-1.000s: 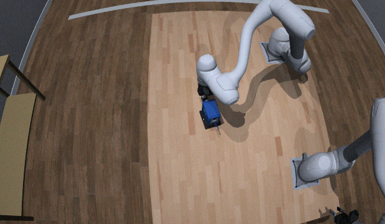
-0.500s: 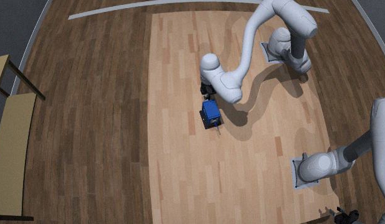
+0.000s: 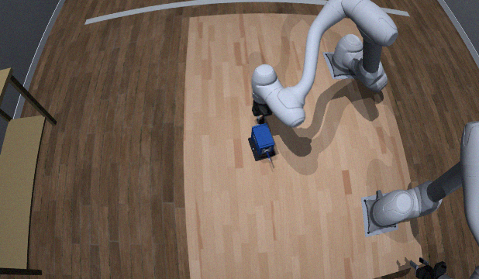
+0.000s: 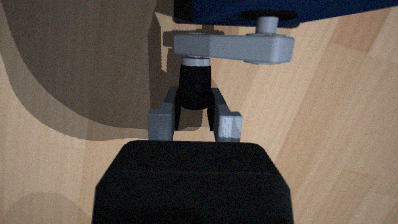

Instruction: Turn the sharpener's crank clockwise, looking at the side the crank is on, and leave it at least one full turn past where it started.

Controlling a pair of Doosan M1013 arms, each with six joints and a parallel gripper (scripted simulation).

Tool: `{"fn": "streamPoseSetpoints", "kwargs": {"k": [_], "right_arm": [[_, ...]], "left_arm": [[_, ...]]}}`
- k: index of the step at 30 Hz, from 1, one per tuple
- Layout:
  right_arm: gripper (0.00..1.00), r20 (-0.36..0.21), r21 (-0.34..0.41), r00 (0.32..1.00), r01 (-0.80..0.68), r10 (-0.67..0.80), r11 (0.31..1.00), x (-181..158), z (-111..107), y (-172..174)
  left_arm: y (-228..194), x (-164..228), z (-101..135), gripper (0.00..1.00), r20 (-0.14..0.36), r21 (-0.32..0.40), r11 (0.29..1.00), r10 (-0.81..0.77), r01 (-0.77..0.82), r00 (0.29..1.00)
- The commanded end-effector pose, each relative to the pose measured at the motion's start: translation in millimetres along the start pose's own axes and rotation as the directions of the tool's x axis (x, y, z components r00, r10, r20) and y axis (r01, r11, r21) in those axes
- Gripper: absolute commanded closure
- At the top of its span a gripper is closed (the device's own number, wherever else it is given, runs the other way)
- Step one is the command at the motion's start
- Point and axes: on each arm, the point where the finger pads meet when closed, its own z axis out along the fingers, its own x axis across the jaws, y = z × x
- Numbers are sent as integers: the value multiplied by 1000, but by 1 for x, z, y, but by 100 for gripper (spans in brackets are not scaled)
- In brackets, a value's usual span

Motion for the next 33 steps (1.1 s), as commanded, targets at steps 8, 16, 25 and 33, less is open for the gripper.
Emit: {"fn": "streamPoseSetpoints", "kwargs": {"k": [8,16,25,33], "right_arm": [[100,-1,1,1000,0,0,1000,-6,-9,0],[100,-1,1,1000,0,0,1000,-10,-18,0],[100,-1,1,1000,0,0,1000,-12,-27,0],[100,-1,1,1000,0,0,1000,-12,-38,0]], "left_arm": [[0,0,-1,0,0,-1,1000,0,0,1000],[0,0,-1,0,0,-1,1000,0,0,1000],[0,0,-1,0,0,-1,1000,0,0,1000],[0,0,-1,0,0,-1,1000,0,0,1000]]}}
